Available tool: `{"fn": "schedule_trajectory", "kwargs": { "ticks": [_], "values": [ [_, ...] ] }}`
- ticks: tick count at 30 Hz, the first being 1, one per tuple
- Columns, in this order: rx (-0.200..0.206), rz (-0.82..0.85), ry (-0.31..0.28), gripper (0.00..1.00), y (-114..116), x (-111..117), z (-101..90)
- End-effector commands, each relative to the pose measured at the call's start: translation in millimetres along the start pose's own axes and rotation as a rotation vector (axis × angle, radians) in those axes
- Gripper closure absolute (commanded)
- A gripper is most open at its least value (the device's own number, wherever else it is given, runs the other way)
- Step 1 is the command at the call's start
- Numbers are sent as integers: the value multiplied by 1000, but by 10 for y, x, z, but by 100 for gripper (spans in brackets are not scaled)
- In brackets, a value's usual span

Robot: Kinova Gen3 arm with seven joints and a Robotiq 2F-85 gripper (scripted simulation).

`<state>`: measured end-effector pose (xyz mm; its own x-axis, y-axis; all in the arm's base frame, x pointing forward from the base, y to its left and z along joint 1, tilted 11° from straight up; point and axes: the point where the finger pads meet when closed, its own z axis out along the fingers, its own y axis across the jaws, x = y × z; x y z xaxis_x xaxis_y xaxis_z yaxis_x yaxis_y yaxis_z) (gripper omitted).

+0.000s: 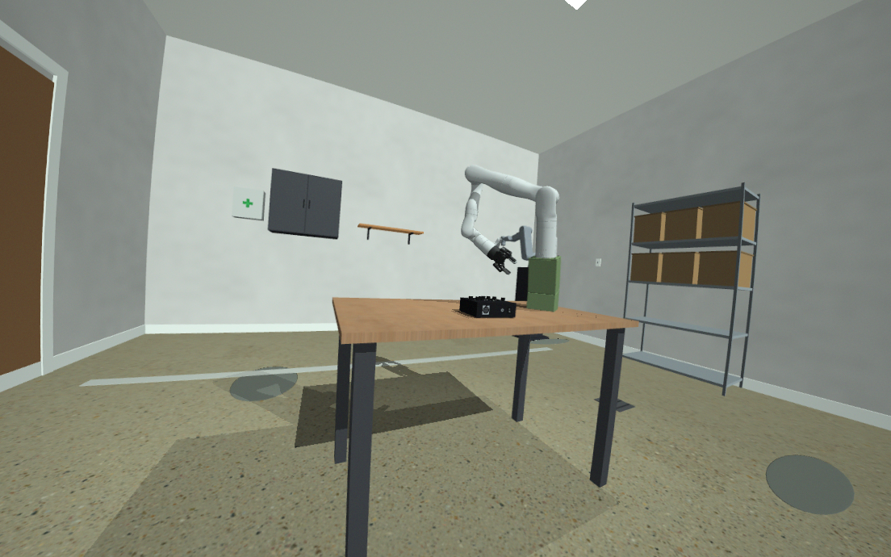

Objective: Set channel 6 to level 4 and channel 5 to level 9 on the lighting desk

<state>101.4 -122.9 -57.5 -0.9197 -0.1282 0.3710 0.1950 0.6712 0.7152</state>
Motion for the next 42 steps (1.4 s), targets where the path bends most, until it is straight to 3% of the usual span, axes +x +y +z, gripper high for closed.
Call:
{"fn": "schedule_trajectory", "kwargs": {
  "ticks": [1, 2, 4, 5, 6, 9, 11, 12, 13, 23, 24, 32, 33, 42],
  "values": [
    [144, -95, 57, 0, 6, -208, -137],
    [144, -95, 57, 0, 6, -208, -137],
    [242, -168, 82, 0, -19, -374, -211],
    [242, -168, 82, 0, -19, -374, -211],
    [291, -208, 93, 0, -22, -469, -251],
    [291, -208, 93, 0, -22, -469, -251],
    [389, -294, 114, 0, -4, -681, -333],
    [389, -294, 114, 0, -4, -681, -333],
    [438, -340, 123, 0, 19, -797, -373],
    [438, -340, 123, 0, 19, -797, -373],
    [486, -389, 131, 0, 52, -919, -411],
    [486, -389, 131, 0, 52, -919, -411],
    [532, -439, 137, 0, 97, -1046, -447],
    [532, -439, 137, 0, 97, -1046, -447]
  ]
}}
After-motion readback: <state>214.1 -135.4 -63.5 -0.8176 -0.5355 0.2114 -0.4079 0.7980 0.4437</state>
